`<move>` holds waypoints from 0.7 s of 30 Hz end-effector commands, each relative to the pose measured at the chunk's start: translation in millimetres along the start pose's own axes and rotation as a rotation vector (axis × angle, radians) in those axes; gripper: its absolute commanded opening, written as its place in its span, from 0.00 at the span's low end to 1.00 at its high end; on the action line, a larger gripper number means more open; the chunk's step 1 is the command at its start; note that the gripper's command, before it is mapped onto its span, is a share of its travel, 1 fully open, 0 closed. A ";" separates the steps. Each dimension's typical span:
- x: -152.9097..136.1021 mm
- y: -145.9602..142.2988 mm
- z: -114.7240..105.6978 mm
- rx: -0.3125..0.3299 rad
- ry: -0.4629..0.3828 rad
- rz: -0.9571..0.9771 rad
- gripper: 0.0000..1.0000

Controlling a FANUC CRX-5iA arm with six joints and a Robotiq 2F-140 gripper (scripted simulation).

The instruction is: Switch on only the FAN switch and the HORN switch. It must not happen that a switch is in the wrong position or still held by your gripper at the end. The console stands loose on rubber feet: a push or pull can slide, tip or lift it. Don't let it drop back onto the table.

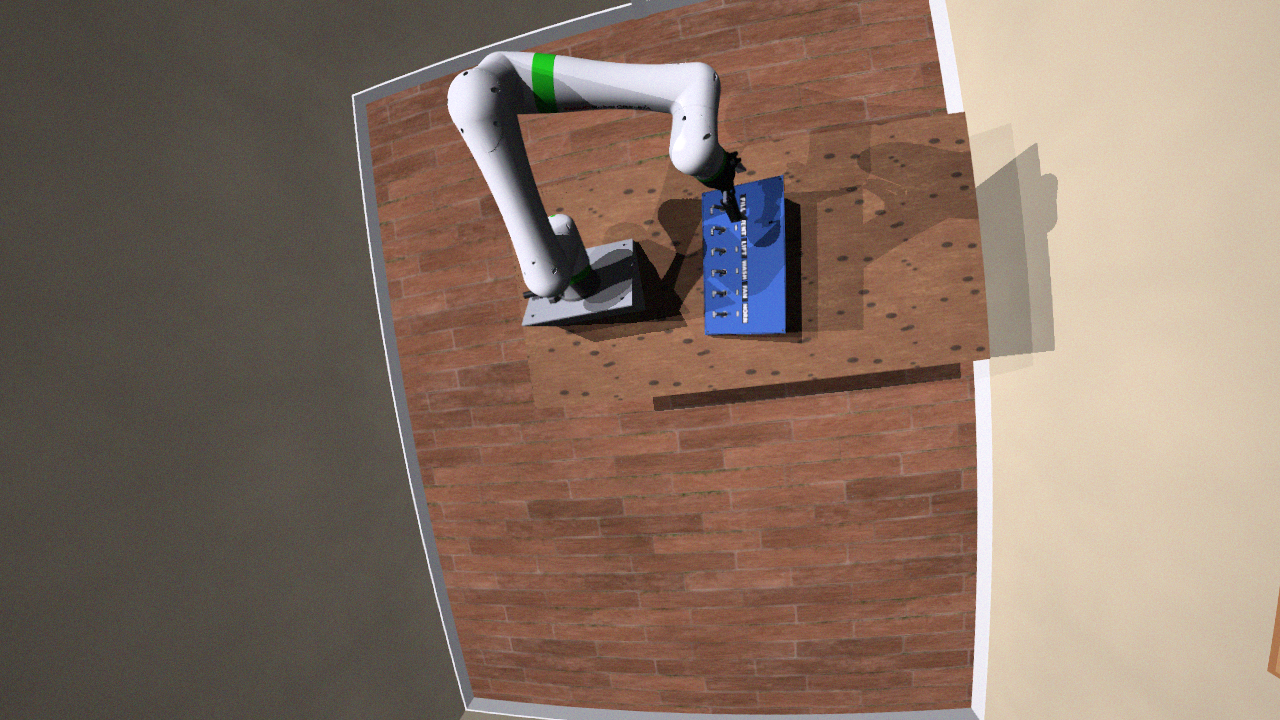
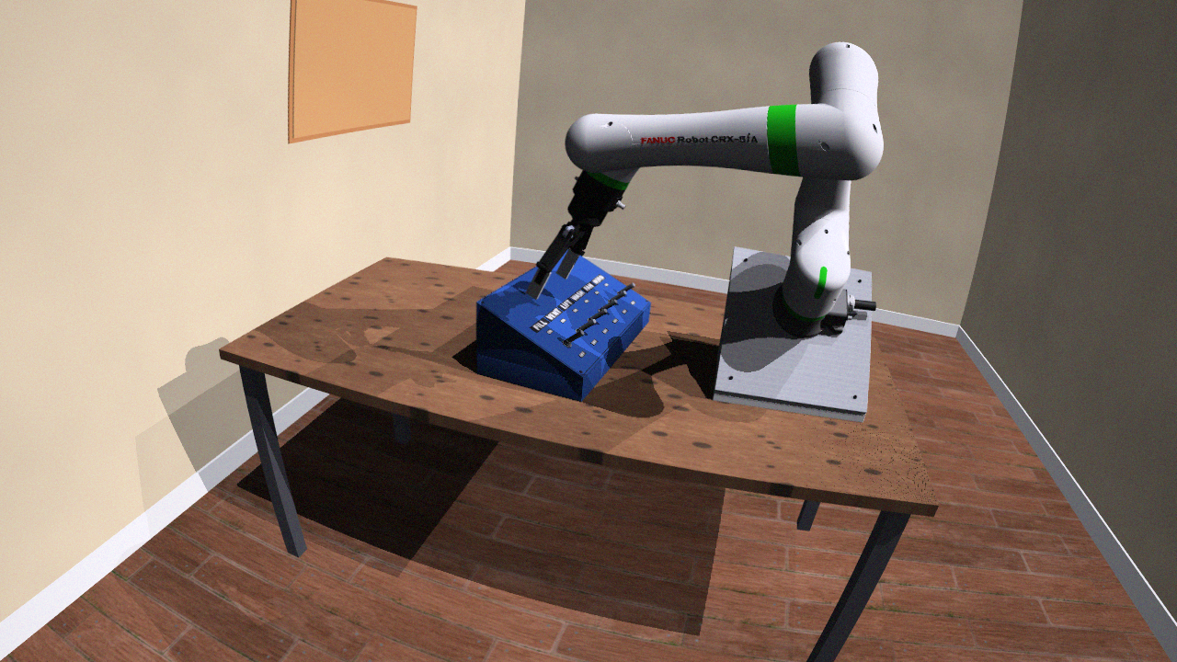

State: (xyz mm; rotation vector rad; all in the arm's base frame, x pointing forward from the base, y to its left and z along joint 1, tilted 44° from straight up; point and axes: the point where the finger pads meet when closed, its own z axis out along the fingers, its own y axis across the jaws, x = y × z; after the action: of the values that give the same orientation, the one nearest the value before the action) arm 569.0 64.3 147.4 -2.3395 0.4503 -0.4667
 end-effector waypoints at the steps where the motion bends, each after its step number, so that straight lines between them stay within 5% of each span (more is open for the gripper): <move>1: 0.3 0.1 -0.2 0.000 0.000 0.000 1.00; 21: 0.3 12.2 -0.2 0.000 0.000 0.000 1.00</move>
State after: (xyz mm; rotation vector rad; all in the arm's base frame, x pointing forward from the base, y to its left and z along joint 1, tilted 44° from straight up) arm 567.7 59.3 142.5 -2.3396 0.4507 -0.4666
